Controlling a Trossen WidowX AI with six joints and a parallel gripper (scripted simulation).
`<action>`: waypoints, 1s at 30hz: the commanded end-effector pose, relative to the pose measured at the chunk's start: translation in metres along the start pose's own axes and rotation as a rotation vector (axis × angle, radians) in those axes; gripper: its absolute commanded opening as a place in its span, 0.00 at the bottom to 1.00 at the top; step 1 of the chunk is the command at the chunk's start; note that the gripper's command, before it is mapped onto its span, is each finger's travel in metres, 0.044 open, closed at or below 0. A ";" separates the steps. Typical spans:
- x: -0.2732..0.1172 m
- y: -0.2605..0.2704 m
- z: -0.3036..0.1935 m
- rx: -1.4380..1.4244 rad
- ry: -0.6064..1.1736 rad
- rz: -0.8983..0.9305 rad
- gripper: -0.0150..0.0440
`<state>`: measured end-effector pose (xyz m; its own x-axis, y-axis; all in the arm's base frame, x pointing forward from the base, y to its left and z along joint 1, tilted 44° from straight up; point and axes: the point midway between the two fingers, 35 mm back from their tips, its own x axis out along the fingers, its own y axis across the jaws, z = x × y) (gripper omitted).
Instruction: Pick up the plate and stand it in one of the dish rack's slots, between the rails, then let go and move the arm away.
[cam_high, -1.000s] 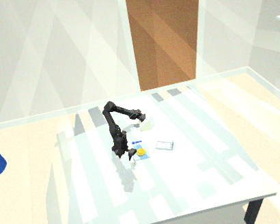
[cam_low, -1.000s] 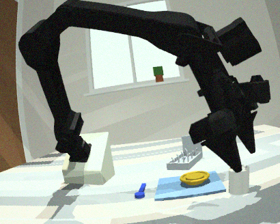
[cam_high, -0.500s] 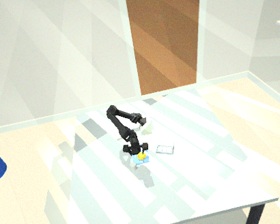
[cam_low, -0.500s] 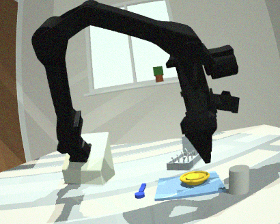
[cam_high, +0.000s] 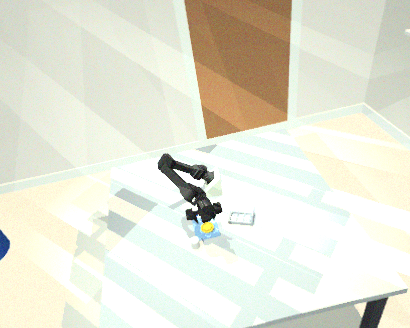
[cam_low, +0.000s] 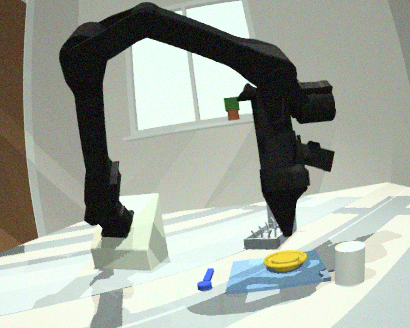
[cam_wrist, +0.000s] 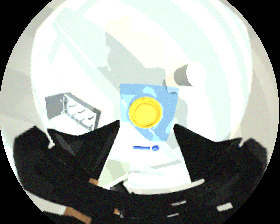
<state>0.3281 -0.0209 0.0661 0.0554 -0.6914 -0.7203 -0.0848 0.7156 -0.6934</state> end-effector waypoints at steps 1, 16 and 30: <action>0.007 0.002 -0.002 -0.012 0.009 0.001 0.93; 0.031 0.002 -0.001 -0.012 0.009 0.001 0.93; 0.054 0.001 -0.003 -0.012 0.009 -0.001 0.93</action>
<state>0.3318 -0.0528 0.0329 0.0573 -0.6885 -0.7230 -0.0841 0.7183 -0.6906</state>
